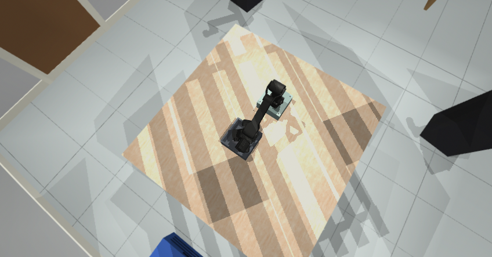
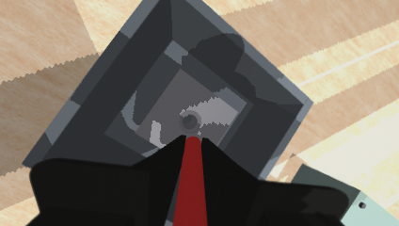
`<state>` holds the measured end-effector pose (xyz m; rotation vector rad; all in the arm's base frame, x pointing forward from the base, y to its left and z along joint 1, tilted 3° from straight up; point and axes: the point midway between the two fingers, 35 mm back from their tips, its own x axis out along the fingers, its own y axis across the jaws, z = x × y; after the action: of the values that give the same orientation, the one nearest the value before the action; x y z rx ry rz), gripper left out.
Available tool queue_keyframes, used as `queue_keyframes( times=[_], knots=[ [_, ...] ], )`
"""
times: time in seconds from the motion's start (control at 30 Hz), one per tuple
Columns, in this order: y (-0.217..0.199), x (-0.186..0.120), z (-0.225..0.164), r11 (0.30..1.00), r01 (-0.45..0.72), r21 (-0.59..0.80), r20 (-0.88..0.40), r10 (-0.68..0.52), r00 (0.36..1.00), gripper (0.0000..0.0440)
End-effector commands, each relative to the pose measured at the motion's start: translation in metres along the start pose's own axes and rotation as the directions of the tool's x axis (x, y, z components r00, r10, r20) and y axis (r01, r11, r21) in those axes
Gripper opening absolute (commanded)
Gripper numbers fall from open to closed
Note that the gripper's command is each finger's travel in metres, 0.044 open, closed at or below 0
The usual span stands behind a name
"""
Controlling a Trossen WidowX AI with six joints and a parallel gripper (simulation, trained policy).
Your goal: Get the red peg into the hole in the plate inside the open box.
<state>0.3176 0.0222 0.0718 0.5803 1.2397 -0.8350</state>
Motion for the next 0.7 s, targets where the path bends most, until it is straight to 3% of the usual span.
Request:
queue_keyframes(
  times=[0.0,0.23,0.47,0.57,0.67],
  knots=[
    [0.001,0.013,0.007,1.000,-0.008,-0.030,-0.030,0.008,1.000,0.0001],
    [0.002,0.036,0.008,0.995,-0.026,-0.092,-0.078,0.019,0.997,0.0006],
    [0.002,0.055,0.005,0.991,-0.030,-0.127,-0.130,0.014,0.991,0.0153],
    [0.005,0.056,0.012,0.989,-0.039,-0.143,-0.132,0.020,0.991,0.0165],
    [0.008,0.054,0.018,0.989,-0.038,-0.144,-0.146,0.017,0.989,0.0231]
  ],
)
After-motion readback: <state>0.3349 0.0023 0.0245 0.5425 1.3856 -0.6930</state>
